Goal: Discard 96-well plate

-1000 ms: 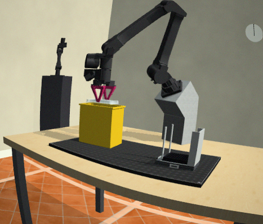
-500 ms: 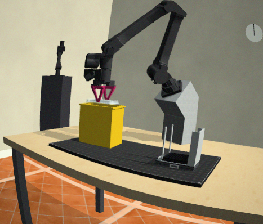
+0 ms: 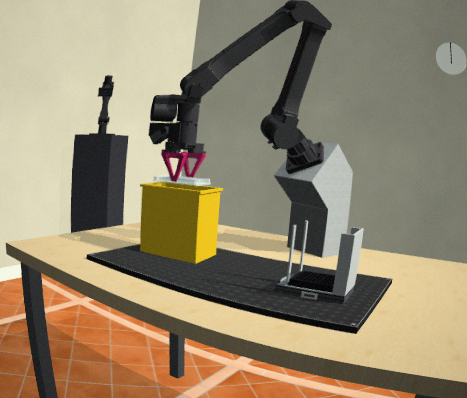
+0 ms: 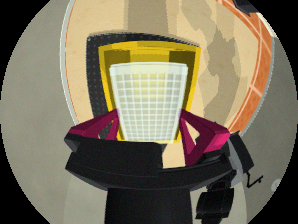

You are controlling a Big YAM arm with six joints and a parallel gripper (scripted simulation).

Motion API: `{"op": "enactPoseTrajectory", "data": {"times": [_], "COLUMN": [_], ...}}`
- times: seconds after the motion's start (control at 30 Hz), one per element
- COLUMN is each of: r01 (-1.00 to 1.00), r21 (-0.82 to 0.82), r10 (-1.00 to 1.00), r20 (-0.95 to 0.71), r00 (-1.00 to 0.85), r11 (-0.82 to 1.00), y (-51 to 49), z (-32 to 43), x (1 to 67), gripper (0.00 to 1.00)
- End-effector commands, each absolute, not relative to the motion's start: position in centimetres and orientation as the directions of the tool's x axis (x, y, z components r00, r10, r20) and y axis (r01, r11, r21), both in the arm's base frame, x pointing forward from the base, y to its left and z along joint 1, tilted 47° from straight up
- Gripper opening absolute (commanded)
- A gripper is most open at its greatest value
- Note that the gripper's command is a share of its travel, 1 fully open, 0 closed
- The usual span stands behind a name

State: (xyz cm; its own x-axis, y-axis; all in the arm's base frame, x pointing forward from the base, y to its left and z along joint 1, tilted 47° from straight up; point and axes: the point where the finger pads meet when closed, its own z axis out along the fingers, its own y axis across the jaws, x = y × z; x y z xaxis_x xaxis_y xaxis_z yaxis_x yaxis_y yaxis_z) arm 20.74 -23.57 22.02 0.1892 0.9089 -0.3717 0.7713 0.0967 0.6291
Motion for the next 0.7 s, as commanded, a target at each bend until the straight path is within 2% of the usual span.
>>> {"op": "enactPoseTrajectory", "data": {"times": [0.0,0.17,0.2,0.67], "r01": [0.770,0.769,0.770,0.770], "r21": [0.633,0.633,0.632,0.632], "r10": [0.907,0.907,0.907,0.907], "r20": [-0.369,-0.369,-0.369,-0.370], "r00": [0.202,0.202,0.201,0.201], "r11": [0.086,0.086,0.087,0.087], "y": [-23.93,-23.91,-23.92,-23.92], "z": [21.82,21.81,21.82,21.82], "x": [20.83,20.87,20.85,20.85], "gripper": [0.00,0.00,1.00,1.00]}}
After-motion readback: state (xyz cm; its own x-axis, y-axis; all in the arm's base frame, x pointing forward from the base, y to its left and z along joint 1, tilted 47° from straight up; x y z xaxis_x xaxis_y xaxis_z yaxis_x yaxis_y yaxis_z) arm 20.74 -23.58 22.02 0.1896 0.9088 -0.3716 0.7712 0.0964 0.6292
